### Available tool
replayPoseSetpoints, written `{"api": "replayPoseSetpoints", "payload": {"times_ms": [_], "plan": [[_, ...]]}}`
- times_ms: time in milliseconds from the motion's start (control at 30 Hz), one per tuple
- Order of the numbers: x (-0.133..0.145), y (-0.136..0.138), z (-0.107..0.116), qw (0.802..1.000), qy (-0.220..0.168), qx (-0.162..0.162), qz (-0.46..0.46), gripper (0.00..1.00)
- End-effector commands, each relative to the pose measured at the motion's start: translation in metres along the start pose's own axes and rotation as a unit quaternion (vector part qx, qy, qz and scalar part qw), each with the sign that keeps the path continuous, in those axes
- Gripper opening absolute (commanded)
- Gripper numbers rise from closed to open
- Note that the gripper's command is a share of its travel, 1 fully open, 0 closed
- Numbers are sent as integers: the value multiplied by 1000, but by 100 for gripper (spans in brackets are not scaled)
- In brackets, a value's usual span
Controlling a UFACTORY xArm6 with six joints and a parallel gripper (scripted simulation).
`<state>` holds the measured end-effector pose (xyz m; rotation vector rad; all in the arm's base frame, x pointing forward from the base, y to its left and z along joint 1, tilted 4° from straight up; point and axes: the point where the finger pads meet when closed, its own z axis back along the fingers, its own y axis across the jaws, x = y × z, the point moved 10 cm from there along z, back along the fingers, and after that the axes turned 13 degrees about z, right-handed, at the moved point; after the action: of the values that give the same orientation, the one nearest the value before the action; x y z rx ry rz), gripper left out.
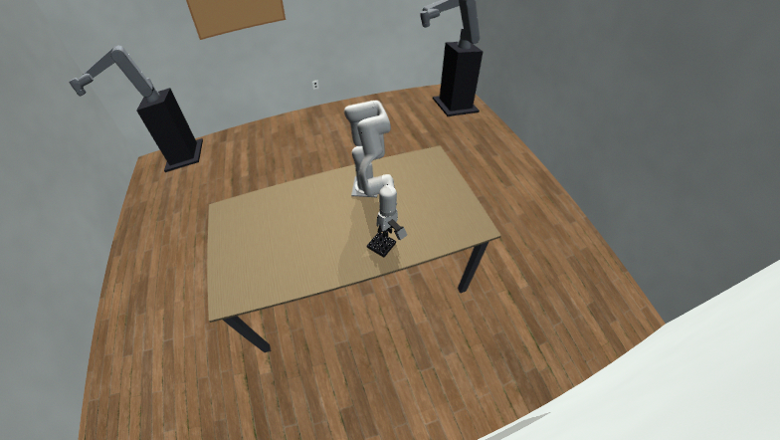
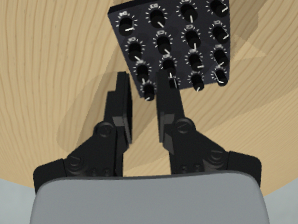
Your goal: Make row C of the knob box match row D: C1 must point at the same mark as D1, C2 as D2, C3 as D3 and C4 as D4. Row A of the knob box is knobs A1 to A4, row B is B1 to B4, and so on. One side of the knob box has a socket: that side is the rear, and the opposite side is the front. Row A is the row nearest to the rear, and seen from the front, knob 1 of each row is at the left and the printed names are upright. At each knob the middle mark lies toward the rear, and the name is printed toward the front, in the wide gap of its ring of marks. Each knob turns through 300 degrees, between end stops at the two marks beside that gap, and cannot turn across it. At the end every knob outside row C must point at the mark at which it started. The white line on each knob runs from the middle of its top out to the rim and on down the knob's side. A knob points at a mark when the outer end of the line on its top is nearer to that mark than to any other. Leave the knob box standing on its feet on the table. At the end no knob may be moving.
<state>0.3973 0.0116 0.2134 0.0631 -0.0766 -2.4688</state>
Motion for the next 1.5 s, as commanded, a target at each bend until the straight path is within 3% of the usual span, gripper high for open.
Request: {"api": "replayPoseSetpoints", "payload": {"times_ms": [0,533,1467], "plan": [[0,0,3,997,5,-4,78,19],[0,-5,6,973,6,-3,232,19],[0,-5,6,972,6,-3,235,19]]}}
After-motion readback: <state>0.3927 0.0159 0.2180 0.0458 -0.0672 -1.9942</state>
